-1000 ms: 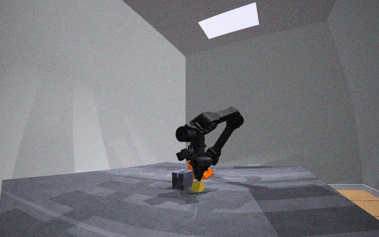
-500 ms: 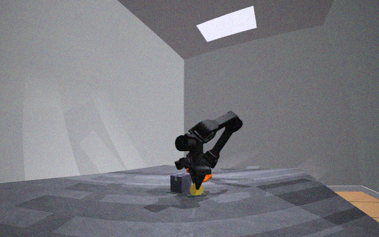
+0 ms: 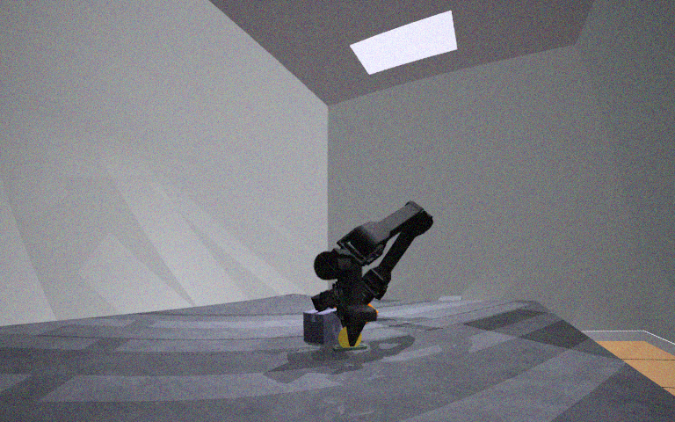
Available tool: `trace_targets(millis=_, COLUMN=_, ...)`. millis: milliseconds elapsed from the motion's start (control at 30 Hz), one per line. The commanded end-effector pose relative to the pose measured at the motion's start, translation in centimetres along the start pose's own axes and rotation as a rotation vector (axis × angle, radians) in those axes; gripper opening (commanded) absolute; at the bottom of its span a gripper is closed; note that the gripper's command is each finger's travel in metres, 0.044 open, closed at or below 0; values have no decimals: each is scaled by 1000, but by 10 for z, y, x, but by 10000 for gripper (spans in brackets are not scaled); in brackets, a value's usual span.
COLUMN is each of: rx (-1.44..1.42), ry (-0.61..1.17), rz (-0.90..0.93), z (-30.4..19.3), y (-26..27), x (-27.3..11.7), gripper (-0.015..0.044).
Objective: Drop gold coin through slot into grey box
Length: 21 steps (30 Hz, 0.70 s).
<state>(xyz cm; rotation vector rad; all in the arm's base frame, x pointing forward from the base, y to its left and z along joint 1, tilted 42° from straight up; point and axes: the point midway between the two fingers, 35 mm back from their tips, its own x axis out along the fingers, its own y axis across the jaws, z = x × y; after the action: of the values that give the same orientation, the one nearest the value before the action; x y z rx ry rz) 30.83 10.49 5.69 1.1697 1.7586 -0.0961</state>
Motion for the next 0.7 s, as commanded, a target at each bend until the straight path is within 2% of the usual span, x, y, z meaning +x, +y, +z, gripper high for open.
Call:
trace_targets(millis=0, rx=9, ry=5, rz=1, z=0, y=-1, x=3, gripper=56)
trace_targets(millis=67, rx=9, ry=5, rz=1, z=0, y=-1, x=3, gripper=3)
trace_targets(millis=100, rx=9, ry=5, rz=1, z=0, y=-1, x=3, gripper=0)
trace_targets(millis=667, rx=9, ry=3, rz=0, z=2, y=0, x=-8, gripper=0)
